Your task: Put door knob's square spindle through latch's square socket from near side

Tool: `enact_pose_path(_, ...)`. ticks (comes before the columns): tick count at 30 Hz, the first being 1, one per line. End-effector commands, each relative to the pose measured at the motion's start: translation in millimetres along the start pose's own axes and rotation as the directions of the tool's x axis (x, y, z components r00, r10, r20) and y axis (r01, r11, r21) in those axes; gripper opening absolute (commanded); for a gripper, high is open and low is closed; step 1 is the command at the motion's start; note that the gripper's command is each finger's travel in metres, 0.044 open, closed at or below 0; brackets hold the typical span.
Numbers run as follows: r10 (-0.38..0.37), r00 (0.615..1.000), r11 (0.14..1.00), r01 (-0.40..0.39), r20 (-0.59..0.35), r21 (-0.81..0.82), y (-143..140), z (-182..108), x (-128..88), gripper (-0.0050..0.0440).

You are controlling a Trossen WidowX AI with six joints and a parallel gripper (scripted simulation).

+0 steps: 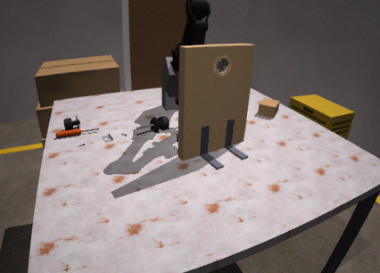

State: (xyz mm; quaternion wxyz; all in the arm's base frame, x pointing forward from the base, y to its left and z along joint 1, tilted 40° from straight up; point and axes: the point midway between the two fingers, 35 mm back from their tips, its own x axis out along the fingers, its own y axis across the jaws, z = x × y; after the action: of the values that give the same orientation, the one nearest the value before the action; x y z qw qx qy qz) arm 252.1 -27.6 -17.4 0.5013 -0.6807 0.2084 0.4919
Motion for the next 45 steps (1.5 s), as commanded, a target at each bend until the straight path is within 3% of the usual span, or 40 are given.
enact_pose_path(1, -0.047, 0.996, 0.997, 0.052, -0.075, 0.06, 22, -30, -26, 0.044)
enact_pose_path(4, -0.054, 0.993, 0.995, 0.062, -0.1, 0.075, 28, -36, -32, 0.044)
enact_pose_path(7, -0.068, 0.981, 0.988, 0.092, -0.183, 0.125, 48, -53, -49, 0.044)
enact_pose_path(16, -0.047, 0.909, 0.961, 0.154, -0.415, 0.228, 109, -80, -97, 0.044)
enact_pose_path(26, -0.04, 0.908, 0.96, 0.151, -0.417, 0.235, 109, -81, -96, 0.044)
enact_pose_path(36, -0.04, 0.908, 0.96, 0.151, -0.417, 0.235, 109, -81, -96, 0.02)
enact_pose_path(38, -0.04, 0.908, 0.96, 0.151, -0.417, 0.235, 109, -81, -96, 0.02)
enact_pose_path(45, -0.04, 0.908, 0.96, 0.151, -0.417, 0.235, 109, -81, -96, 0.0032)
